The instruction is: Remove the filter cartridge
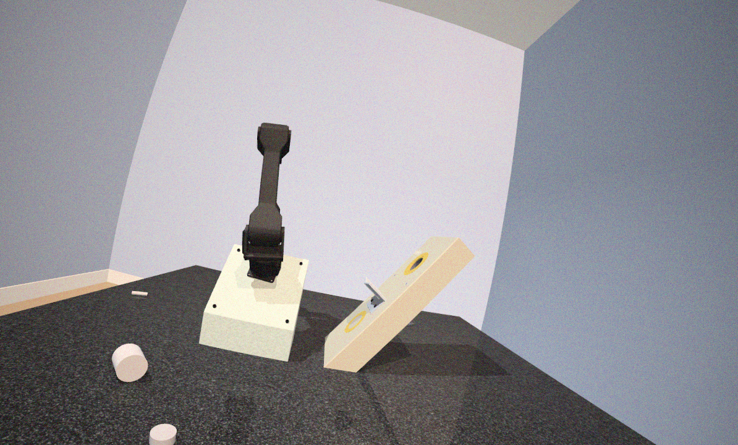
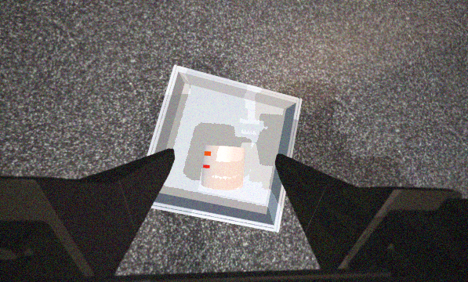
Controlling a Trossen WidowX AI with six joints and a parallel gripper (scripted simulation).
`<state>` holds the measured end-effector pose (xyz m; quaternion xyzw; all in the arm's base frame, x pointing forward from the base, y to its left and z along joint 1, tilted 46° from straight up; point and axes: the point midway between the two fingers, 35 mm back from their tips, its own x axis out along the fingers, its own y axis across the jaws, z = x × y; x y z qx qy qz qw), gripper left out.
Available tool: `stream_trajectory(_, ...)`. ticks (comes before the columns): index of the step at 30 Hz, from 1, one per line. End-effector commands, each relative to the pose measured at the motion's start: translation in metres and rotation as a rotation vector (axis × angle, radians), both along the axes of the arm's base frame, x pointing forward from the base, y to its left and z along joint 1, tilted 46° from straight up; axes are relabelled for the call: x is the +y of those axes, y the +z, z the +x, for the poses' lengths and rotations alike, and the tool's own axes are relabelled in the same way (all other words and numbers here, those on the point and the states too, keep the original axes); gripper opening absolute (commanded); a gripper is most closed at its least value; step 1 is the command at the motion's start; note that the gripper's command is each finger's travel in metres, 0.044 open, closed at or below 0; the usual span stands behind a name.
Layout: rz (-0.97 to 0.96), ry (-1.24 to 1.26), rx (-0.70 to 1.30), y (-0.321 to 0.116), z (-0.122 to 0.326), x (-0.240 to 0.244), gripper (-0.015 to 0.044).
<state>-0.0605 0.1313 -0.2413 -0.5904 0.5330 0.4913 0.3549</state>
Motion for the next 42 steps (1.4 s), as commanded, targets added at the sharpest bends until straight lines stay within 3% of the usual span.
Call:
stream_trajectory(1,0.027,0.002,0.005,0.023,-0.003,0.033,0.044)
stream_trajectory(4,0.027,0.002,0.005,0.037,-0.003,0.043,0.044)
stream_trajectory(42,0.04,-0.005,0.013,0.03,-0.005,0.041,0.044)
